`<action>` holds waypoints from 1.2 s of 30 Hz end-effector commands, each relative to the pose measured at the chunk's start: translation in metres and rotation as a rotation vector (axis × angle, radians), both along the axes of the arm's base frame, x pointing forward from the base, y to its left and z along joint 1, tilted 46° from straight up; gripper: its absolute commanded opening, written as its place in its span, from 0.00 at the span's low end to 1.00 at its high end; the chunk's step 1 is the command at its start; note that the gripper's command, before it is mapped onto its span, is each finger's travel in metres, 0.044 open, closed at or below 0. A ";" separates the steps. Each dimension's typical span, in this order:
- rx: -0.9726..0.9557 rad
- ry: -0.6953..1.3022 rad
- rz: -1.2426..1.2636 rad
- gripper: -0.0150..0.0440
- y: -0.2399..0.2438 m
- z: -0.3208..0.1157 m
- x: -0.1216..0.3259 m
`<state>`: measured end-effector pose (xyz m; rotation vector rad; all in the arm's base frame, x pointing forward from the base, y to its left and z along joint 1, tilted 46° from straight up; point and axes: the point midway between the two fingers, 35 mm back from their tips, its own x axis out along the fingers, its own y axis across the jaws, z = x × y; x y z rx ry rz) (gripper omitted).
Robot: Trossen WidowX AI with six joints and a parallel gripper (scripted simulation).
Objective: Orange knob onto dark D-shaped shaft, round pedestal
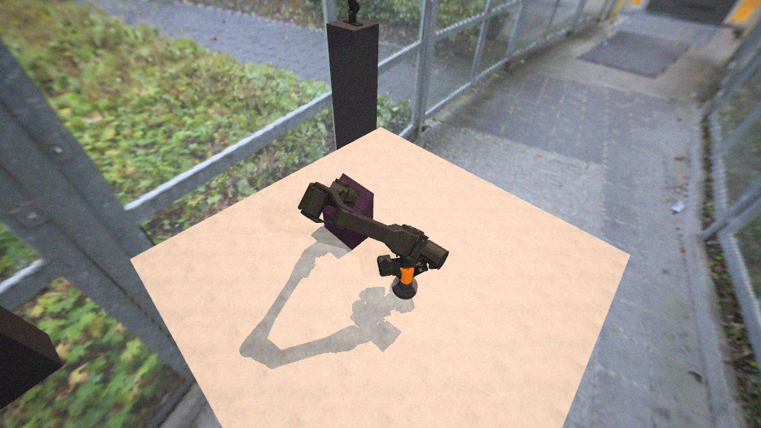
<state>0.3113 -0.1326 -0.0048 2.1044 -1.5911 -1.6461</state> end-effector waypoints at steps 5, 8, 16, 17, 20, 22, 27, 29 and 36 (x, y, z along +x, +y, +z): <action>-0.006 -0.047 -0.045 0.25 0.000 -0.001 0.000; -0.004 -0.027 -0.026 0.25 0.000 -0.001 0.000; 0.000 0.002 0.004 0.25 -0.001 -0.001 0.000; 0.000 0.002 0.004 0.25 -0.001 -0.001 0.000; -0.001 -0.004 -0.003 0.25 0.000 -0.001 0.000; -0.001 -0.004 -0.003 0.25 0.000 -0.002 0.000; 0.000 0.005 0.006 0.25 0.000 -0.002 0.000; 0.002 0.022 0.023 0.25 0.000 -0.002 0.000; -0.001 -0.005 -0.004 0.25 -0.001 -0.001 0.001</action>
